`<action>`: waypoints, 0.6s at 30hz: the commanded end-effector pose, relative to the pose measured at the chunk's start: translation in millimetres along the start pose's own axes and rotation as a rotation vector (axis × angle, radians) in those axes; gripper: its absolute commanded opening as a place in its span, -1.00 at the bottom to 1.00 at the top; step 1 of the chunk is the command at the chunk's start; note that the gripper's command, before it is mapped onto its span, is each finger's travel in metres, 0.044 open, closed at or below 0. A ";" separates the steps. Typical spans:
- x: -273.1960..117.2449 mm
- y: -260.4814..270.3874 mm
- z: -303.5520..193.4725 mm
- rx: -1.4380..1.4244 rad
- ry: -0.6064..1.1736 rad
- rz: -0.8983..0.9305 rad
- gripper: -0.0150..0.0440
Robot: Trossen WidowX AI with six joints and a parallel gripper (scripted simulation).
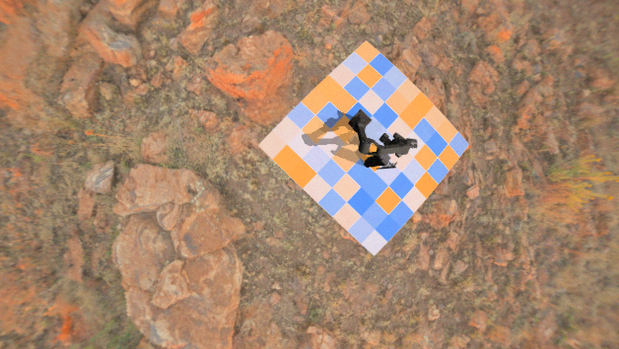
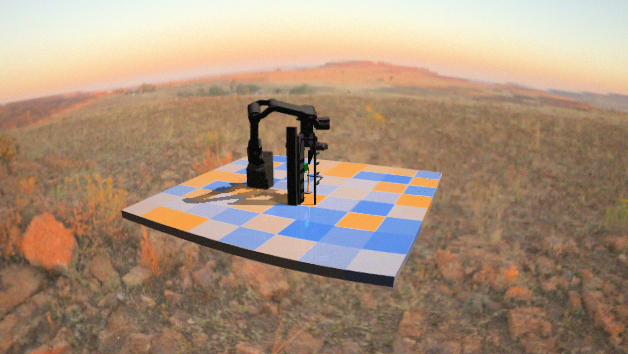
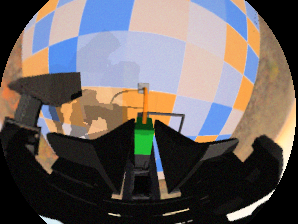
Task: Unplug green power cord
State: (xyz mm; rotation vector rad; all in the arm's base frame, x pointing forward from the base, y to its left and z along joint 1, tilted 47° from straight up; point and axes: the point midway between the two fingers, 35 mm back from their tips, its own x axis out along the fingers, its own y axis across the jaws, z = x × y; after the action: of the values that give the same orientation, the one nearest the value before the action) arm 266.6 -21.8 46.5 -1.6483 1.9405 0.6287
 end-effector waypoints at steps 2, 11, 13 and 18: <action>-9.3 2.6 30.1 -0.011 -0.057 -0.004 -0.49; -6.2 3.5 25.7 -0.011 -0.053 -0.003 0.04; -6.2 3.5 25.7 -0.011 -0.053 -0.003 0.22; -6.2 3.5 25.7 -0.011 -0.053 -0.003 0.67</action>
State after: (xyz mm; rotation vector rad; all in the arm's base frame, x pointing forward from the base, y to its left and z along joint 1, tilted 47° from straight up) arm 265.6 0.5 30.6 -1.6173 1.9025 0.6751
